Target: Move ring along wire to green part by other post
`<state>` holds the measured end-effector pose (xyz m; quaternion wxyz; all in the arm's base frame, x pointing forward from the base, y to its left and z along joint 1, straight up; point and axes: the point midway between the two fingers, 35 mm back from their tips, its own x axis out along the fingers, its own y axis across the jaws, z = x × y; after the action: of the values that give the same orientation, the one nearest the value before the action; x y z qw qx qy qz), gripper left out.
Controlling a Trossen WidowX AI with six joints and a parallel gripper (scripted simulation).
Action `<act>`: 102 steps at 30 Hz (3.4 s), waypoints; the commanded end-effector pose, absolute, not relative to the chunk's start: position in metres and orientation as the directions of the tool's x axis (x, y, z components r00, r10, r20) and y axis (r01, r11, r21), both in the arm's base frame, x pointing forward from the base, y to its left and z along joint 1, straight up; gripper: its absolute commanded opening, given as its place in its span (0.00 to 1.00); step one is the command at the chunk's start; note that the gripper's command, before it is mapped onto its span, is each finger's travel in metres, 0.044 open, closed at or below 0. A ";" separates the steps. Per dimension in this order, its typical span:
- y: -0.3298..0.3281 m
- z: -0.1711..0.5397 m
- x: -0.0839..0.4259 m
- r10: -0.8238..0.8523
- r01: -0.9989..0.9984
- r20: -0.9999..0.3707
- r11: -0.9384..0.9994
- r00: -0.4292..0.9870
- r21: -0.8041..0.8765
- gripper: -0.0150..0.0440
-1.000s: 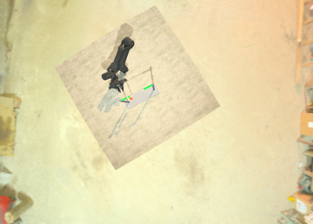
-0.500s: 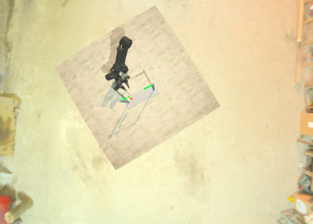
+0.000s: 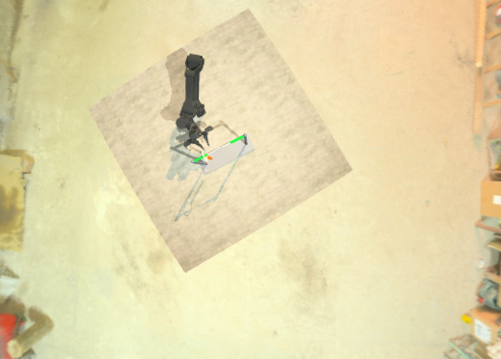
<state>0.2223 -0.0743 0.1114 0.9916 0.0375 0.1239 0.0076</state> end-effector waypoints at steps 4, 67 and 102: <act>-0.073 0.137 0.236 -0.058 0.060 -0.190 0.998 0.980 0.007 0.53; -0.080 0.134 0.314 -0.086 0.086 -0.159 0.996 0.984 -0.004 0.53; -0.079 0.131 0.314 -0.082 0.083 -0.165 0.997 0.983 -0.005 0.29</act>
<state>0.3140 -0.0791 0.1314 0.9957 0.0010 0.0831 -0.0413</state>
